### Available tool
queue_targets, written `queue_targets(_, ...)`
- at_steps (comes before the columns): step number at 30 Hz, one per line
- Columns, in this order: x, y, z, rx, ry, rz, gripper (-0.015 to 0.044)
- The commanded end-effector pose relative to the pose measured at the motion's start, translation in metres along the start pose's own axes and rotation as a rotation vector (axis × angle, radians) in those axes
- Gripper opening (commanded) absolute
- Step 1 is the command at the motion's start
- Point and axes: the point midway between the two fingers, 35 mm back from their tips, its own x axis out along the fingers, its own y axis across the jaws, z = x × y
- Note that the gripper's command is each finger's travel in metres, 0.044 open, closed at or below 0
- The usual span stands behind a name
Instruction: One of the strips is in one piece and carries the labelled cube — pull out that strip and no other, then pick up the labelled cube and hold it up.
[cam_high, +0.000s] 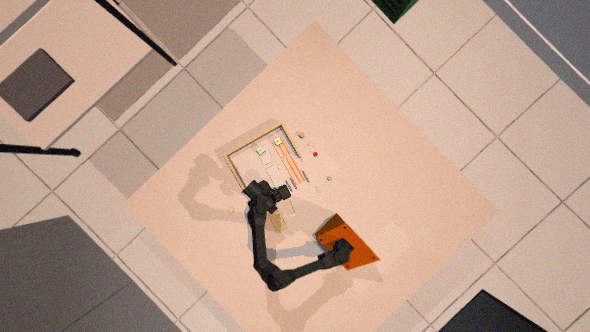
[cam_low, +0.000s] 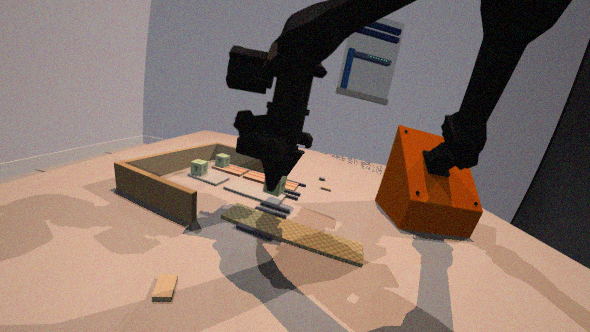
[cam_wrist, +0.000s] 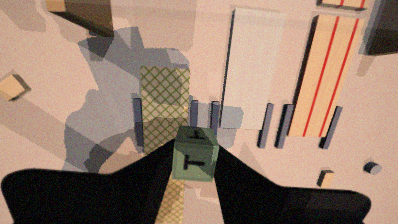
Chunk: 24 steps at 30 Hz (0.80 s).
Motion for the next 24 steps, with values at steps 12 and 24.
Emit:
queue_targets(12, -0.001, -0.028, -0.042, -0.003, 0.005, 0.002, 0.0)
queue_targets(24, -0.001, -0.048, -0.072, -0.001, 0.006, 0.002, 0.0)
